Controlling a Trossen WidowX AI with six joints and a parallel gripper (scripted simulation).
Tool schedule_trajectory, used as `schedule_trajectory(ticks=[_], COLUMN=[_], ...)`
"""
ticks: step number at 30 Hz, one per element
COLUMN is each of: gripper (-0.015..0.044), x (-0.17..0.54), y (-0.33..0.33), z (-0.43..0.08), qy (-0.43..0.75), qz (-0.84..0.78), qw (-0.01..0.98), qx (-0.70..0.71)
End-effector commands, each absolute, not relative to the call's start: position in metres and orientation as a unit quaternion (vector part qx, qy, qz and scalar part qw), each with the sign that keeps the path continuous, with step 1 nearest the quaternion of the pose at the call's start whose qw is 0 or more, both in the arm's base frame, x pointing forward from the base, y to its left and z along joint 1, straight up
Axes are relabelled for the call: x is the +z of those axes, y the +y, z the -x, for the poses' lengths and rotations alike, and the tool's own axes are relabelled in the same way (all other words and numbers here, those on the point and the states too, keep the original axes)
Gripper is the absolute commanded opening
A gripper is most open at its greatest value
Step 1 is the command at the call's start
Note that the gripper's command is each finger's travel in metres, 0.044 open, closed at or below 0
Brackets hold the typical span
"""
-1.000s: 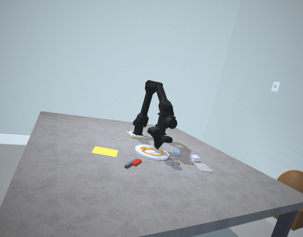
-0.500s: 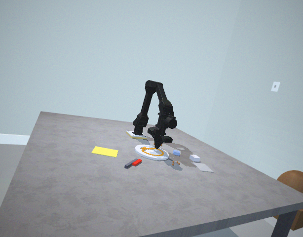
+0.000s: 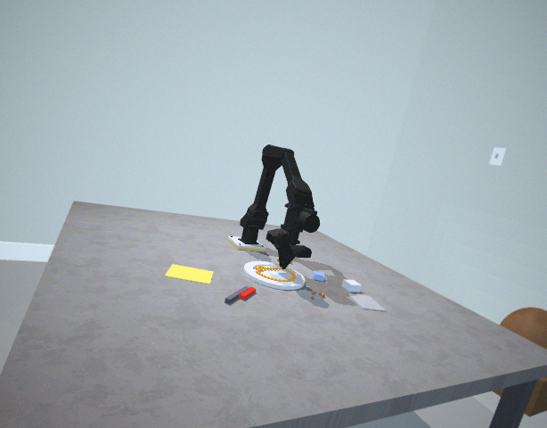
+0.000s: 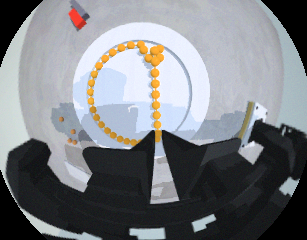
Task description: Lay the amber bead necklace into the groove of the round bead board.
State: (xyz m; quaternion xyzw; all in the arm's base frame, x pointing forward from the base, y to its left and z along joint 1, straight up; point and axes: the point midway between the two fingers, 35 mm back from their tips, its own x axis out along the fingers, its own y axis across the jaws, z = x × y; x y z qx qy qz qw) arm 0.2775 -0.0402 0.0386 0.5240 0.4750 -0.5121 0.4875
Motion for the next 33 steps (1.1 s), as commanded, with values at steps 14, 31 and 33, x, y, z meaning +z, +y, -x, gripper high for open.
schedule_trajectory(ticks=[14, 31, 33], gripper=[0.0, 0.0131, 0.0184], x=[0.0444, 0.0394, 0.0394], y=[-0.0356, -0.0325, -0.0325], z=[-0.2714, -0.2682, -0.2682], qy=[0.474, 0.476, 0.476], qz=[-0.524, -0.523, -0.523], qw=[0.487, 0.486, 0.486], qx=[-0.514, -0.513, -0.513])
